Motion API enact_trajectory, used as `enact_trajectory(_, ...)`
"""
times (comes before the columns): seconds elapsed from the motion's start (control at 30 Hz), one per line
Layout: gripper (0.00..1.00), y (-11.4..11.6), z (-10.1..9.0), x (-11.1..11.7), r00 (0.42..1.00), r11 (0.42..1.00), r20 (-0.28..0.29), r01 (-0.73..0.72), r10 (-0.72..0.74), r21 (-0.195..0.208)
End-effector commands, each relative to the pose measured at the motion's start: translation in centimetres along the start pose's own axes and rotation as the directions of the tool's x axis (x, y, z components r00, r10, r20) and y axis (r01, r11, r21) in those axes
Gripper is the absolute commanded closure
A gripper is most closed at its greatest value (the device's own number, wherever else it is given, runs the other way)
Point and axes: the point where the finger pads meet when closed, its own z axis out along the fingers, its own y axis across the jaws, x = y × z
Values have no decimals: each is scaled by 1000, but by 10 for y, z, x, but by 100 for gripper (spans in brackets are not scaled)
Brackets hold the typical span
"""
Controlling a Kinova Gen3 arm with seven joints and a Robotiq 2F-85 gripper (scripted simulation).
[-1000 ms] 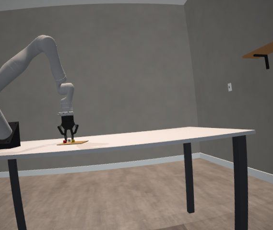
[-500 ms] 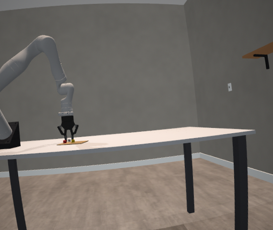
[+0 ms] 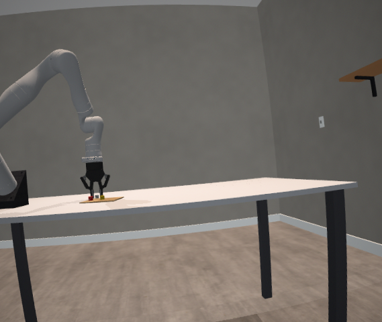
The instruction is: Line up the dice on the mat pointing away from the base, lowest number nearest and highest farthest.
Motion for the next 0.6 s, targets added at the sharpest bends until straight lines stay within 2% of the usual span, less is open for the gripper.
enact_trajectory(0.0, 69, 0, -1, 0, 1000, 1000, 1, 0, 0, 2)
enact_trajectory(0.13, 69, 0, -1, 0, 1000, 1000, 1, 0, 0, 2)
enact_trajectory(0.17, 89, 0, -1, 0, 1000, 1000, 1, 0, 0, 2)
enact_trajectory(0.57, 89, 0, -1, 0, 1000, 1000, 1, 0, 0, 2)
